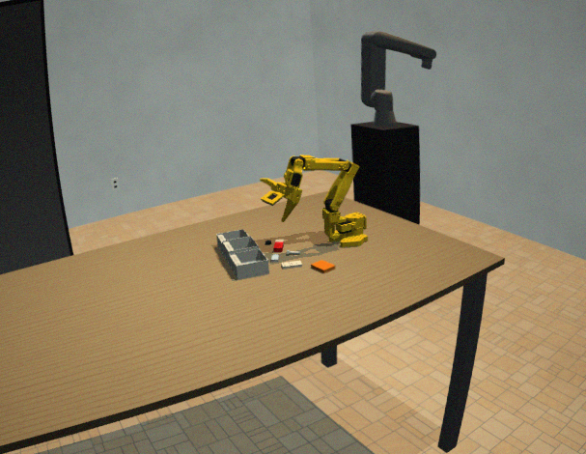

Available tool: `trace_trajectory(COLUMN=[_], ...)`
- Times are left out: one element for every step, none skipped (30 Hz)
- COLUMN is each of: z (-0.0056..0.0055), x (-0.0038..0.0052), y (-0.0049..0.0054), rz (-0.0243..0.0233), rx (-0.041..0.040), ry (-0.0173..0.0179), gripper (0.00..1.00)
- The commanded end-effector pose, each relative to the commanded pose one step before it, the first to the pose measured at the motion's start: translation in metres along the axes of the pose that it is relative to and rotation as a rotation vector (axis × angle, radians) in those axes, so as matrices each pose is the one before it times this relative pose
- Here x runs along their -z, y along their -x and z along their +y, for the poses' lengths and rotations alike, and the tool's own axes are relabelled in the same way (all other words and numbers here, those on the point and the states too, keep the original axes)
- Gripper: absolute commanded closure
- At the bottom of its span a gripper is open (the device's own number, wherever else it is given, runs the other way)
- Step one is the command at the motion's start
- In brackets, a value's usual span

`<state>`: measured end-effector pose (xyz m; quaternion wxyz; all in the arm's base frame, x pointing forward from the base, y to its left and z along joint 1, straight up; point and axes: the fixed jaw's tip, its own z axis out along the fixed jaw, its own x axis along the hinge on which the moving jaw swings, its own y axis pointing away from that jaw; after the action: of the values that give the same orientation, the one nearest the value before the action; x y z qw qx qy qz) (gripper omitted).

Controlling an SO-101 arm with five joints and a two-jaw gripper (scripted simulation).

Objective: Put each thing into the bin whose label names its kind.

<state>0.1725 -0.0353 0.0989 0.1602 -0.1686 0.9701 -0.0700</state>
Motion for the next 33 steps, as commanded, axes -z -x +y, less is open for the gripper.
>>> trace_trajectory(z=[-0.00151,-0.00016,-0.00016,-0.00017,-0.00016,-0.00017,-0.00017,-0.00017,0.0,0.0,0.00364,-0.00018,-0.00018,-0.00019,-0.00019,-0.00019,-0.00019,-0.00019,-0.00019,-0.0002,-0.0002,-0.00021,-0.0002,-0.0002,-0.0002,0.0,0.0,0.00403,-0.00022,-0.00021,-0.00021,-0.00022,-0.00022], x=[0.004193,0.00046,0.000459,0.000459,0.000452,0.000458,0.000458,0.000458,0.0,0.0,-0.005198,0.000444,0.000437,0.000437,0.000443,0.000436,0.000436,0.000435,0.000441,0.000435,0.000434,0.00044,0.000434,0.000433,0.000439,0.0,0.0,-0.005098,0.00042,0.000425,0.000419,0.000418,0.000418], y=[0.0021,0.00015,0.00015,0.00015,0.00015,0.00014,0.00014,0.00014,0.0,0.0,-0.00441,0.00015,0.00014,0.00015,0.00014,0.00014,0.00014,0.00014,0.00014,0.00013,0.00013,0.00014,0.00013,0.00013,0.00013,0.0,0.0,-0.00379,0.00013,0.00014,0.00013,0.00013,0.00013], rz=[-0.01526,-0.00119,-0.00119,-0.00119,-0.0012,-0.00119,-0.00119,-0.00119,0.0,0.0,0.02596,-0.00116,-0.00119,-0.00116,-0.00119,-0.00116,-0.00119,-0.00116,-0.00119,-0.00116,-0.00119,-0.00116,-0.00119,-0.00116,-0.00119,0.0,0.0,0.02279,-0.00113,-0.0011,-0.00113,-0.0011,-0.0011], rx=[0.03808,0.00933,0.00933,0.00933,0.00933,0.00933,0.00933,0.00933,0.0,0.0,-0.0068,0.00933,0.00933,0.00933,0.00933,0.00933,0.00936,0.00933,0.00933,0.00933,0.00933,0.00933,0.00933,0.00933,0.00933,0.0,0.0,-0.00748,0.00861,0.00864,0.00864,0.00864,0.00861], ry=[-0.0096,-0.00085,-0.00085,-0.00085,-0.00082,-0.00085,-0.00085,-0.00085,0.0,0.0,0.02093,-0.00107,-0.00107,-0.0011,-0.00107,-0.00107,-0.00107,-0.00107,-0.00107,-0.0011,-0.00107,-0.00107,-0.00107,-0.00107,-0.00107,0.0,0.0,0.02351,-0.00129,-0.00129,-0.00129,-0.00126,-0.00129], gripper=[0.0,0.0,0.0,0.0,0.0,0.0,0.0,0.0,0.0,0.0,0.0,0.0,0.0,0.0,0.0,0.0,0.0,0.0,0.0,0.0,0.0,0.0,0.0,0.0,0.0,0.0,0.0,0.0,0.0,0.0,0.0,0.0,0.0])
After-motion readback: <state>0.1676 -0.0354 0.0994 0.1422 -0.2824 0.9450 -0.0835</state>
